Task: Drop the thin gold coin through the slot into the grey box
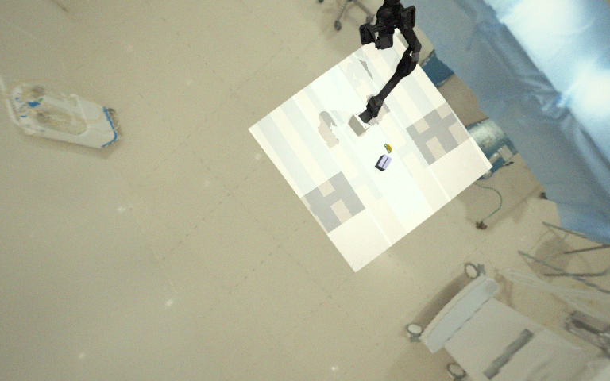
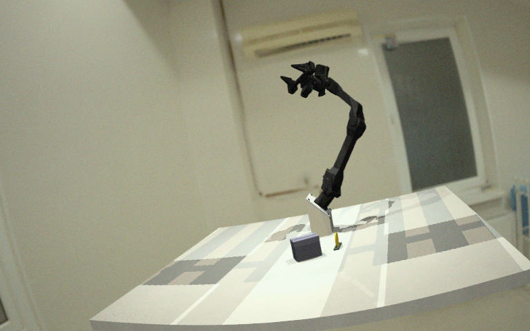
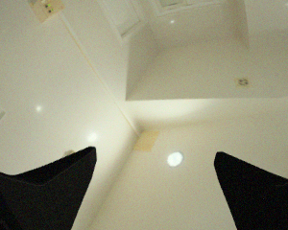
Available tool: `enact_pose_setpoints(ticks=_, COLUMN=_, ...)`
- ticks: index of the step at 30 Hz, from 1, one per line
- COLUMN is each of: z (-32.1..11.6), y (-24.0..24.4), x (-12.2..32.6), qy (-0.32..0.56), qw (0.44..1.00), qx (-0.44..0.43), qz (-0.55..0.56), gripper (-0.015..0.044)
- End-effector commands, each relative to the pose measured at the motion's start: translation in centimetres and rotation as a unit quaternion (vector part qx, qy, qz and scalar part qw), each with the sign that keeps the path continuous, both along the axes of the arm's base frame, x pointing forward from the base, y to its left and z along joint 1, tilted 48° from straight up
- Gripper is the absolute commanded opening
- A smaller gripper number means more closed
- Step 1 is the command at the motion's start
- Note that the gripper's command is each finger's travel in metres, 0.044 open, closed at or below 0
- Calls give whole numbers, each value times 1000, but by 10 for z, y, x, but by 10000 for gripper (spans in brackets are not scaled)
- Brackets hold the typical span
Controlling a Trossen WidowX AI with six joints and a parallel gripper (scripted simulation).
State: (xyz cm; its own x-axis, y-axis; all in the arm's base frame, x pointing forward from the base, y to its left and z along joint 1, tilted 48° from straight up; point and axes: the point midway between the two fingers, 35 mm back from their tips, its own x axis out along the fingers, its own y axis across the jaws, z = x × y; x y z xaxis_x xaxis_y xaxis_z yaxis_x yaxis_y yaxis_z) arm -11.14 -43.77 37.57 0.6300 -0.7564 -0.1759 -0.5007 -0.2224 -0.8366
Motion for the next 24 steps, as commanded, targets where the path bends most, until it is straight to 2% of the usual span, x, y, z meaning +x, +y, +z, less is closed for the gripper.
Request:
enact_pose_setpoints(ticks=1, z=-1, y=-1, x=3, qy=-4, qw=1000, qx=5, qz=2, gripper=374)
enact_pose_setpoints(ticks=3, z=-11, y=-6, x=24, qy=-33, qw=998, qx=42, qz=16, gripper=321)
enact_pose_setpoints(ticks=9, z=-55, y=-10, x=126, qy=-135, qw=962, qx=225, qz=71, gripper=164)
enact_pose_setpoints(ticks=16, z=-110, y=22, x=242, qy=-194, qw=864, qx=454, qz=101, gripper=161)
enact_pose_setpoints(ticks=24, z=-169, y=105, x=349, qy=-170, qw=702, qx=688, qz=70, gripper=161)
